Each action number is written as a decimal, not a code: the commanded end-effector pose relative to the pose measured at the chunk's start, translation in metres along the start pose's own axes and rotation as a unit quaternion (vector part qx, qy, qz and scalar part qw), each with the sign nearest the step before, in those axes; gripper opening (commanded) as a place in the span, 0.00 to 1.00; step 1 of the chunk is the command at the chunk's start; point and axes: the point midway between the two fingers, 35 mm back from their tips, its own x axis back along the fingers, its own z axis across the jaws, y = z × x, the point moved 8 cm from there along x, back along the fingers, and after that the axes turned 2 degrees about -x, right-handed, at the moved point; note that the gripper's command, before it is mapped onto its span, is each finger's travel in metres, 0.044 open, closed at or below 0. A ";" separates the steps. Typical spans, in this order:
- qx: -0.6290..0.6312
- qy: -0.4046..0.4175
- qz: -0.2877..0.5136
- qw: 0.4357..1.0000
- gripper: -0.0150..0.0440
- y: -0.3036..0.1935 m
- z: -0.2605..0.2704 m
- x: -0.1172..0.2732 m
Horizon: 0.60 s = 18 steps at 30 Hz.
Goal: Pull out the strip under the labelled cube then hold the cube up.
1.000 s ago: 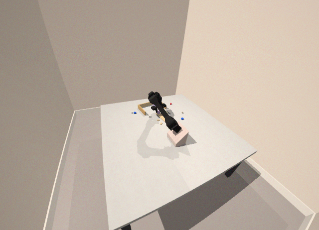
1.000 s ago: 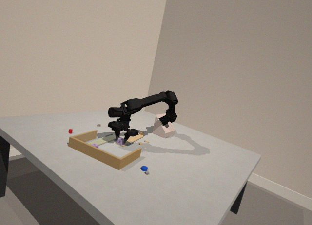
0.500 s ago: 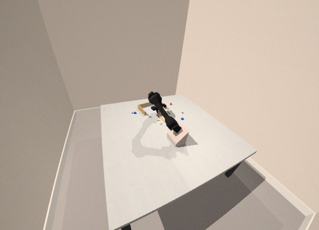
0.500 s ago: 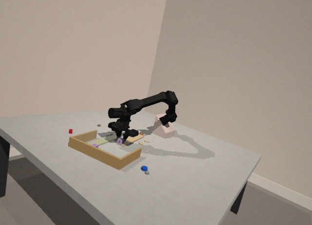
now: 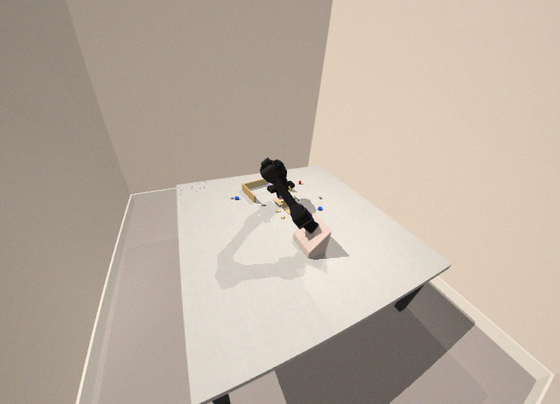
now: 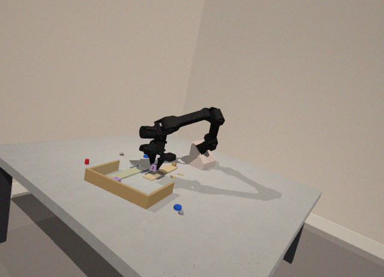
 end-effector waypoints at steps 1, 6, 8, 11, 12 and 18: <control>-0.001 -0.001 0.003 1.000 0.25 -0.016 0.001 0.009; -0.001 -0.001 0.003 1.000 0.25 -0.025 0.002 0.014; -0.001 -0.001 0.003 1.000 0.25 -0.028 0.002 0.015; -0.001 -0.001 0.003 1.000 0.25 -0.037 0.003 0.015; -0.001 -0.001 0.004 1.000 0.25 -0.040 0.003 0.015; -0.002 -0.001 0.004 1.000 0.25 -0.061 0.005 0.015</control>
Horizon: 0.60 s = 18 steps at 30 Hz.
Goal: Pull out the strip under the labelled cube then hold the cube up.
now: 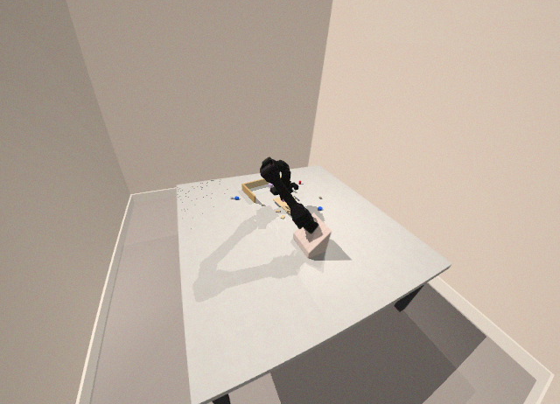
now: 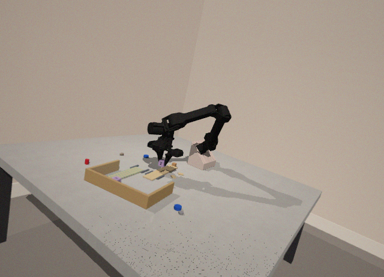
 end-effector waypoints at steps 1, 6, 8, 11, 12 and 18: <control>0.002 -0.003 0.001 1.000 0.25 -0.014 0.001 0.000; 0.001 -0.003 0.001 1.000 0.25 -0.032 0.003 0.000; 0.001 -0.003 0.001 1.000 0.25 -0.036 0.003 -0.001; 0.001 -0.003 0.001 1.000 0.25 -0.037 0.003 0.004; 0.001 -0.003 0.001 1.000 0.25 -0.036 0.003 0.010; 0.001 -0.003 0.001 1.000 0.25 -0.037 0.003 0.035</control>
